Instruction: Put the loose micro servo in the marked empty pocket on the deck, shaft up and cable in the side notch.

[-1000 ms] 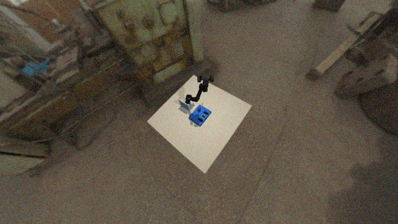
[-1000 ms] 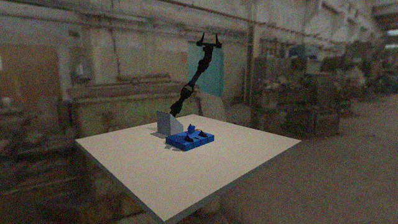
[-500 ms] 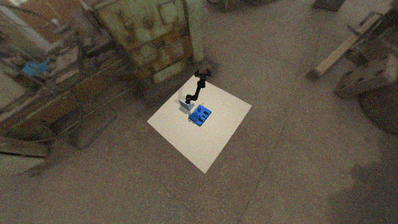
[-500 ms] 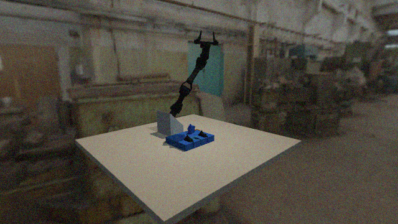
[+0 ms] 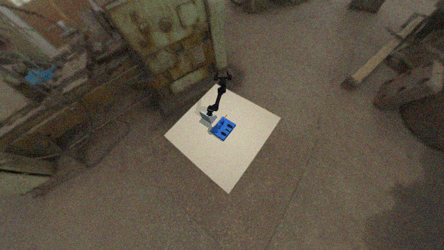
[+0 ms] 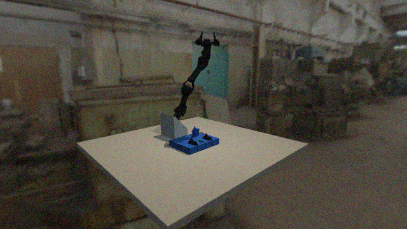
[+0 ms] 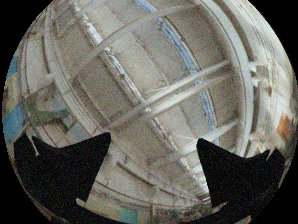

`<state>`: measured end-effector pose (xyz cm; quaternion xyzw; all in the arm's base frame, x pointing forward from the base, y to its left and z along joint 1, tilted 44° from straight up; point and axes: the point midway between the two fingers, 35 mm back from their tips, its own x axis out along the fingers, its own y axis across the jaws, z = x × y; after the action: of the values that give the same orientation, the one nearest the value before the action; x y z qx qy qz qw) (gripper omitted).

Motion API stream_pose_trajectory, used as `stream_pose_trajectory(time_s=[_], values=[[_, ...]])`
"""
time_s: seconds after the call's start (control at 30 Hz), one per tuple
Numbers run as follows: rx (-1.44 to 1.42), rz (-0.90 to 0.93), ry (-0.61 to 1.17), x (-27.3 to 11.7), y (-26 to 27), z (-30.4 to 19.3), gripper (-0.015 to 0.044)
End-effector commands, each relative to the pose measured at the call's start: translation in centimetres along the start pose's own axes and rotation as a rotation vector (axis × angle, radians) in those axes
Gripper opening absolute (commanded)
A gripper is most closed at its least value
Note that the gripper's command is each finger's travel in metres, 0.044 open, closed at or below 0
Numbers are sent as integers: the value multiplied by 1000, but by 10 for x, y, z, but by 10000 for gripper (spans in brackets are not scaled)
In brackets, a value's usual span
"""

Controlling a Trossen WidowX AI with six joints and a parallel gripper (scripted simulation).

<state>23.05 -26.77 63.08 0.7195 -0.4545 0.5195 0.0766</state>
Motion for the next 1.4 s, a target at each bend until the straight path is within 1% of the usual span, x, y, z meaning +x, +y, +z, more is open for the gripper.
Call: stream_pose_trajectory(time_s=[0.0, 0.2, 0.8, 1.0, 1.37], values=[[3, 1, 55, 1, 5, -22, 440], [-43, 25, 140, 5, 21, -54, 440], [-110, 48, 274, 1, 39, -106, 440], [-180, 73, 356, -4, 50, -139, 440], [-202, 80, 430, -10, 57, -165, 440]])
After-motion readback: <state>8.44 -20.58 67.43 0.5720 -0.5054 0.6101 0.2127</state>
